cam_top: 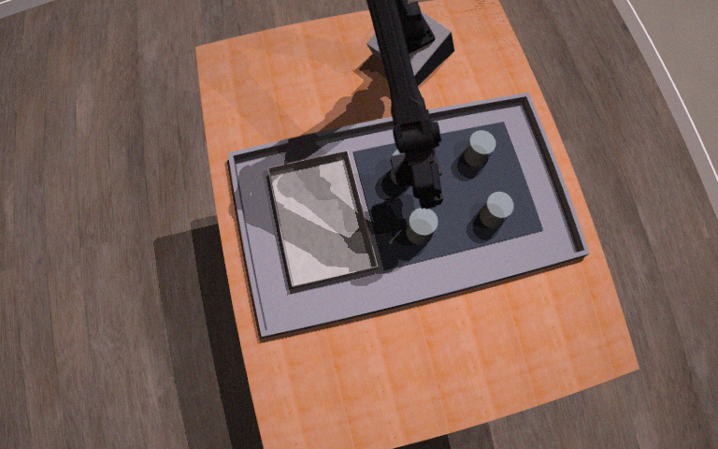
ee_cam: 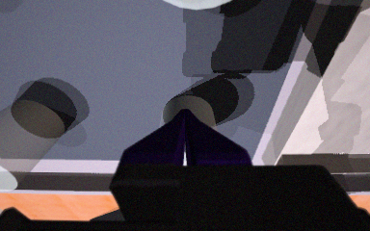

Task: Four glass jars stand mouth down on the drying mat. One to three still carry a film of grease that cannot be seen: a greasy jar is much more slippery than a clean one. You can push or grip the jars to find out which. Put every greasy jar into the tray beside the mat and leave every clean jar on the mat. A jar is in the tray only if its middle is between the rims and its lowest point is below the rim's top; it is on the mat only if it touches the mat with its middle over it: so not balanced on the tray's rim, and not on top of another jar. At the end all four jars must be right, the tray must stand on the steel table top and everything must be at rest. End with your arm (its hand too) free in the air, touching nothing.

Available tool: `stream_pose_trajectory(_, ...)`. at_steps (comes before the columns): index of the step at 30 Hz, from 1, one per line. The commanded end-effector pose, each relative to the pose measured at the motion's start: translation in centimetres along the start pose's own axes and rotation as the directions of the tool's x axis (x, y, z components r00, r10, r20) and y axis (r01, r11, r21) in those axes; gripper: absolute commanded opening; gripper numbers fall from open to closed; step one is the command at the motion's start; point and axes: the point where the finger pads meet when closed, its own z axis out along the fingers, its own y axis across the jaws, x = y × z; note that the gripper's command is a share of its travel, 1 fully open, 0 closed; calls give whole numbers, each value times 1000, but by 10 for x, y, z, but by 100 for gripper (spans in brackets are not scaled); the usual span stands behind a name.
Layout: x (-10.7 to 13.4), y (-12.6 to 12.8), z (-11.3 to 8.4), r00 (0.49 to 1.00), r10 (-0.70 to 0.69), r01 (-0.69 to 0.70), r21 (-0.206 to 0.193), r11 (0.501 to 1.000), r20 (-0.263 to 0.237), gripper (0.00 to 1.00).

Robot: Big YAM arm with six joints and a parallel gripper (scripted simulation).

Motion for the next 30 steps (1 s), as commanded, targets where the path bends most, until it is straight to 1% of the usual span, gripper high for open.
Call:
stream_pose_trajectory(1,1,-5,-4,1000,6,-6,3,1000,16,0)
stream_pose_trajectory(30,5,-5,-4,1000,6,-6,3,1000,16,0)
